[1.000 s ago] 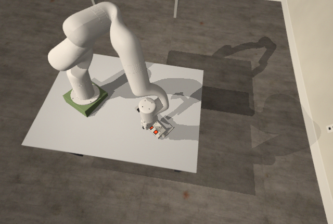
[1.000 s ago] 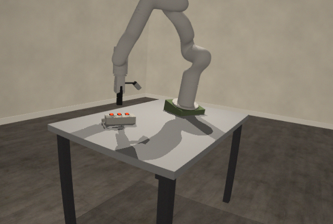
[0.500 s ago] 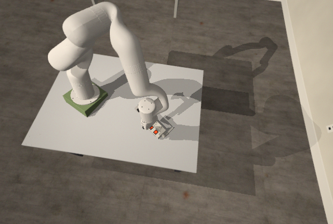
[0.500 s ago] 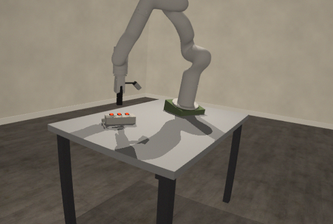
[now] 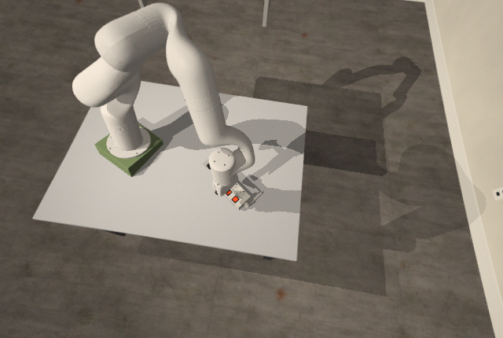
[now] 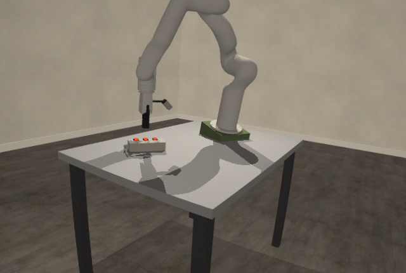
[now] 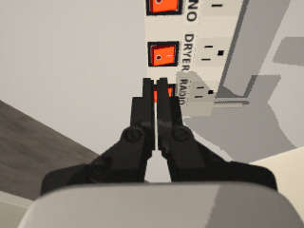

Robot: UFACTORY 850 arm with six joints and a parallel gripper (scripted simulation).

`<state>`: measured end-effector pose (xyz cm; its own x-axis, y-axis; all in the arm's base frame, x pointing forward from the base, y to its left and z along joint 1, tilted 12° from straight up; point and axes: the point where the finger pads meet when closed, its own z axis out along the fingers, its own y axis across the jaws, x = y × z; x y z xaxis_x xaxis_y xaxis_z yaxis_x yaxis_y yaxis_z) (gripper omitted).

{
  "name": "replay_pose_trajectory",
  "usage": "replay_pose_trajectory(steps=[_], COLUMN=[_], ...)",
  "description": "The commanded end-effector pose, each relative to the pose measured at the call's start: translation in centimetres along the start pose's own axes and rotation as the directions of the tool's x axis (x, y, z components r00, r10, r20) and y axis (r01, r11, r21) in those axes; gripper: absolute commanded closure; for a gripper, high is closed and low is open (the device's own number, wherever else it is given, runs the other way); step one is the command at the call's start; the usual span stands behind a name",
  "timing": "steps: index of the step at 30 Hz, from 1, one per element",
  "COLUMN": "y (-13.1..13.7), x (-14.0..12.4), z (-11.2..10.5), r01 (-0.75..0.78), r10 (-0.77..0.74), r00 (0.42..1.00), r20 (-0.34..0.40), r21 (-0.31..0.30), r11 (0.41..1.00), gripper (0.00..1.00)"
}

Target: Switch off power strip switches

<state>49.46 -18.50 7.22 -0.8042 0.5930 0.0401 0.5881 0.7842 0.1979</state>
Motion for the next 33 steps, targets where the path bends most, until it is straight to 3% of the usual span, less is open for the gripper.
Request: replay_pose_trajectory(steps=[1,33], y=[0.0,0.0], x=[-0.1,-0.1], z=[0.0,3.4], r01=[0.000,0.001], r10=[0.000,-0.001], r00=[1.000,1.000], r20=[0.002,0.002], r21=[-0.001,-0.002], r11=[1.000,1.000], gripper=[1.00,1.00])
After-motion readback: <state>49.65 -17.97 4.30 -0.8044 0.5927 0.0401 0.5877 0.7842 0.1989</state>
